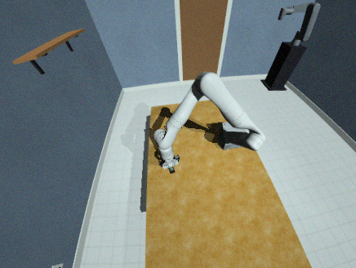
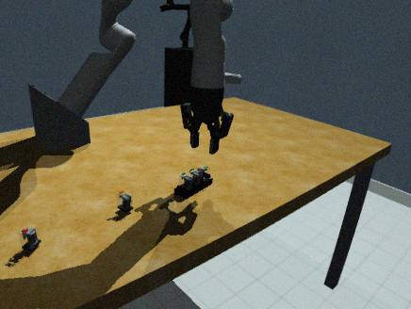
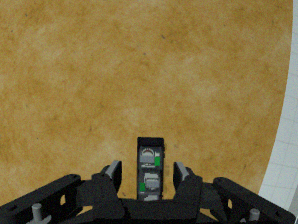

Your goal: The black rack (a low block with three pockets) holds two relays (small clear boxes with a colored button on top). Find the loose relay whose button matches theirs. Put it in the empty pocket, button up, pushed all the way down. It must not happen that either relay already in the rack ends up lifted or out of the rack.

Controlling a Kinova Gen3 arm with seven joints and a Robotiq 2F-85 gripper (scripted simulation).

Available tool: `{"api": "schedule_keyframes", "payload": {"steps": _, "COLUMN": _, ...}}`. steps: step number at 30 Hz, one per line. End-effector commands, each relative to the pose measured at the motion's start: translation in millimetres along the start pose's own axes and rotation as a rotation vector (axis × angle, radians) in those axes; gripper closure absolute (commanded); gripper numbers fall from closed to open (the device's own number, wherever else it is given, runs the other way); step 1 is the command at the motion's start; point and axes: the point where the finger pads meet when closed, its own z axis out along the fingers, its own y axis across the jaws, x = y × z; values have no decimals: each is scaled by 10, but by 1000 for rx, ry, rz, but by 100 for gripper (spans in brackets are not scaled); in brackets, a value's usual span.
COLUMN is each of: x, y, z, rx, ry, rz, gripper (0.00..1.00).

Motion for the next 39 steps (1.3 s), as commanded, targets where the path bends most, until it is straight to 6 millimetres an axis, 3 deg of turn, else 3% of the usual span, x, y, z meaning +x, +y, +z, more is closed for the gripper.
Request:
{"api": "schedule_keyframes", "payload": {"steps": 1, "x": -29, "y": 20, "z": -76, "rx": -9, "ry": -5, "rz": 4, "gripper": 47}}
{"api": "schedule_keyframes", "payload": {"steps": 39, "x": -28, "y": 19, "z": -108, "rx": -9, "ry": -5, "rz": 4, "gripper": 47}}
